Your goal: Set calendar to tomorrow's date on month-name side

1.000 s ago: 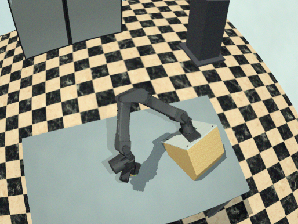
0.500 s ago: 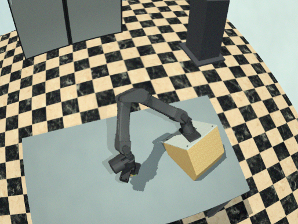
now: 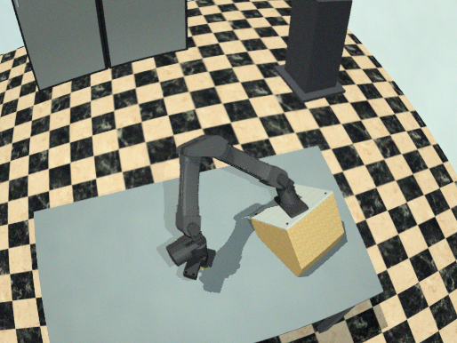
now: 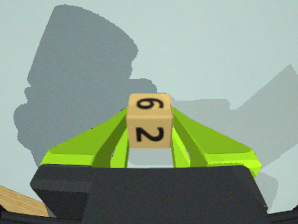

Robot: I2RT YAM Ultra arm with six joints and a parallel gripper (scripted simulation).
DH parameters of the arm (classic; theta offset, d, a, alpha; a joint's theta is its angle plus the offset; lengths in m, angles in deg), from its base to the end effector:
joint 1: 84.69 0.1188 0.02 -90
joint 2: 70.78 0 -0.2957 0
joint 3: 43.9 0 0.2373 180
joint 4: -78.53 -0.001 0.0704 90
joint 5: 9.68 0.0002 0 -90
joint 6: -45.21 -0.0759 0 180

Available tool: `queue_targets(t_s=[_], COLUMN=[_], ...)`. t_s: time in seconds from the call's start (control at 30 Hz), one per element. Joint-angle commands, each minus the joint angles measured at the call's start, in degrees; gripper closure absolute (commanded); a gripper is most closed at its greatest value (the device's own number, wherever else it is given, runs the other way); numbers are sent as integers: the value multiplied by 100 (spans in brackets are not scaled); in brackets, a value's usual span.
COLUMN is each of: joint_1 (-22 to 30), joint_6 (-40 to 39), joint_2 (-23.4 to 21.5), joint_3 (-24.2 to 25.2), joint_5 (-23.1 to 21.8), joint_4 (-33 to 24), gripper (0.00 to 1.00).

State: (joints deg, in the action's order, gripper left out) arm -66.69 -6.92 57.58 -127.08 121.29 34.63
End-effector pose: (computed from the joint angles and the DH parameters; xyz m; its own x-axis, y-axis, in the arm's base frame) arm 0.3695 0.0688 0.0546 -0.6136 -0.6867 0.3898 -0.7600 0.3798 -0.5274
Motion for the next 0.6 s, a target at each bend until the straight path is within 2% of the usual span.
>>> queue_targets(t_s=[0.0,0.13,0.17,0.3,0.33,0.4,0.43,0.57], joint_1=[109,109,109,109,109,109,109,109], joint_6=[53,53,53,53,53,52,52,52], joint_2=[-53,-53,-53,-53,-53,-53,-53,-53], joint_3=[-21,-21,-21,-21,-21,-21,-21,-21], joint_5=[-27,-27,-27,-27,-27,-27,-27,-27], joint_4=[77,77,77,76,76,76,76,76], gripper=[74,71,67,67,63,63,59,55])
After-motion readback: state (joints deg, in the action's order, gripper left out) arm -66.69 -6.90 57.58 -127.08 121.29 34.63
